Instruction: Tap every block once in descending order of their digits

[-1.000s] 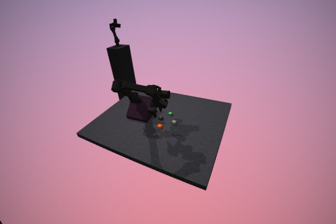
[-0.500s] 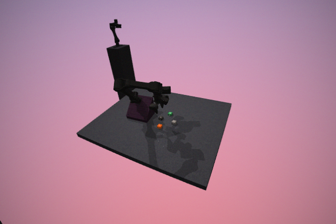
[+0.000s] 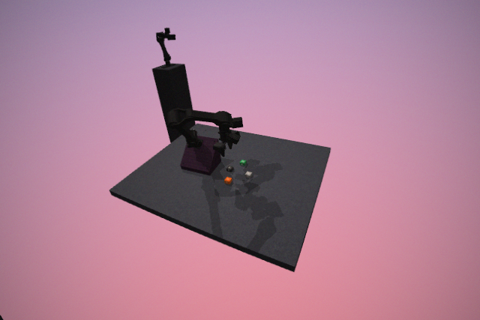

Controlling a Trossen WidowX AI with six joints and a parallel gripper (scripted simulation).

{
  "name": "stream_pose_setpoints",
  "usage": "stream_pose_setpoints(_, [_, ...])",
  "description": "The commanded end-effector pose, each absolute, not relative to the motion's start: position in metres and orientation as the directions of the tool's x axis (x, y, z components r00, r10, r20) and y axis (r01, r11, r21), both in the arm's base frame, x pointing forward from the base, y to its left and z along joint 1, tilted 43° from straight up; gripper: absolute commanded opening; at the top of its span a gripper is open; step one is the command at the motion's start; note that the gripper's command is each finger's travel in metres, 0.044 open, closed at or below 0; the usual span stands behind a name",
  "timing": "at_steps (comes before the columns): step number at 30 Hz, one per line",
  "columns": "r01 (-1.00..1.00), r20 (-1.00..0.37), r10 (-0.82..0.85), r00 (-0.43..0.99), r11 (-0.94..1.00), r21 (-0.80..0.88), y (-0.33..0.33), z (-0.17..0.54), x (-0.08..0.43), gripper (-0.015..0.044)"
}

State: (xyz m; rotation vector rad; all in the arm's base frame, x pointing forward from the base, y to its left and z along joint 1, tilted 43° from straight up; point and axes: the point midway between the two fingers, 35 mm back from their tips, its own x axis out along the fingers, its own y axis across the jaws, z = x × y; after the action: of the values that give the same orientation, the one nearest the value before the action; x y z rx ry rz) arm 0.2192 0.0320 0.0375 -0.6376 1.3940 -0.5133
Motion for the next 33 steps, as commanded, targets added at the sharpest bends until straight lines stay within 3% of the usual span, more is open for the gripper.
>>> stream_pose_setpoints(1, [-0.037, -0.732, -0.672, 0.112, 0.733, -0.679, 0.032, 0.036, 0.218, 0.04])
stream_pose_setpoints(9, [-0.037, -0.732, -0.672, 0.112, 0.733, -0.679, 0.033, 0.035, 0.219, 0.04])
stream_pose_setpoints(18, [-0.035, -0.735, -0.669, 0.115, 0.736, -0.676, 0.099, -0.017, 0.259, 0.04])
stream_pose_setpoints(33, [-0.035, -0.735, -0.669, 0.115, 0.736, -0.676, 0.1, -0.019, 0.259, 0.04])
